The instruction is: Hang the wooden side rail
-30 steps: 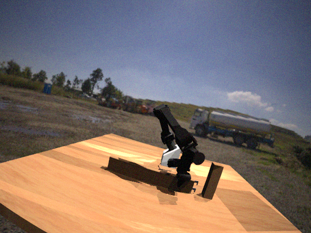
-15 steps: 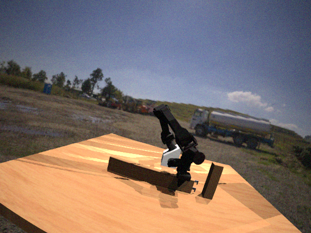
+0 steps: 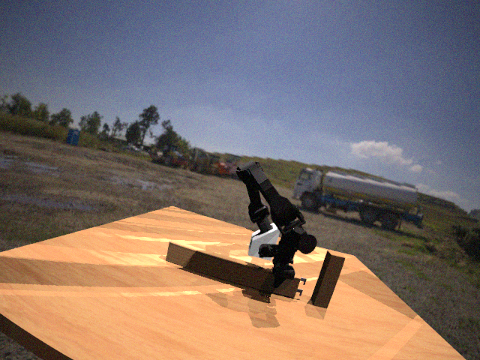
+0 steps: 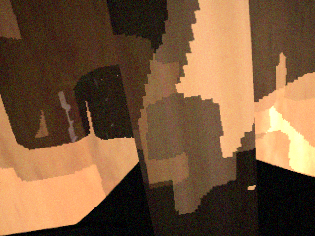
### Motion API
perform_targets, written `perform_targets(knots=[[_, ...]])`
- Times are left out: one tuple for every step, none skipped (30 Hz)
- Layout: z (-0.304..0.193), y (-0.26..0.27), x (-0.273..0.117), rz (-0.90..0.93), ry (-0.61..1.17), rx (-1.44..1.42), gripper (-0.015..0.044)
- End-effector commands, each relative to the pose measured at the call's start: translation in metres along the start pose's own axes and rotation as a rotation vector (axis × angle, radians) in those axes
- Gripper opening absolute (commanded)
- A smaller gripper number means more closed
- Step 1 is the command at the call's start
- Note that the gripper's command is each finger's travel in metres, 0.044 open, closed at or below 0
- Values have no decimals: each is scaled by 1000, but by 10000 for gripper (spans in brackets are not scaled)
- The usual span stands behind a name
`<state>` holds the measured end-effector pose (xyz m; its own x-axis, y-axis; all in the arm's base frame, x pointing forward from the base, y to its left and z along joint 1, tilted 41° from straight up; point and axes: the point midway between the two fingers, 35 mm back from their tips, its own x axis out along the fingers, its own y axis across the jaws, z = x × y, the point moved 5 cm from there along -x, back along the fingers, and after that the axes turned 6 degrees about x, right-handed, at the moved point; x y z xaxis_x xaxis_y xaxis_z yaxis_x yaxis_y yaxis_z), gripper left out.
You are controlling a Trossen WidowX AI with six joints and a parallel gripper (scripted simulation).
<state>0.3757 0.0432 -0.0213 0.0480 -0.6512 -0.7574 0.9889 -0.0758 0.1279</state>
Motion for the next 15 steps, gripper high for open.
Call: perform_targets(knots=[[-2, 1, -6, 11, 4, 11, 0], [-2, 1, -6, 11, 4, 11, 0], [-2, 1, -6, 11, 4, 11, 0], [-2, 1, -6, 11, 4, 11, 0], [-2, 1, -6, 11, 4, 11, 0], [-2, 1, -7, 11, 4, 11, 0], [-2, 1, -7, 11, 4, 11, 0], [-2, 1, -7, 11, 4, 11, 0], [-2, 1, -7, 11, 4, 11, 0], [-2, 1, -7, 11, 4, 11, 0], [-2, 1, -7, 11, 4, 11, 0], [-2, 1, -8, 11, 4, 11, 0], [-2, 1, -8, 11, 4, 11, 0], [-2, 1, -8, 11, 4, 11, 0], [-2, 1, -8, 11, 4, 11, 0]])
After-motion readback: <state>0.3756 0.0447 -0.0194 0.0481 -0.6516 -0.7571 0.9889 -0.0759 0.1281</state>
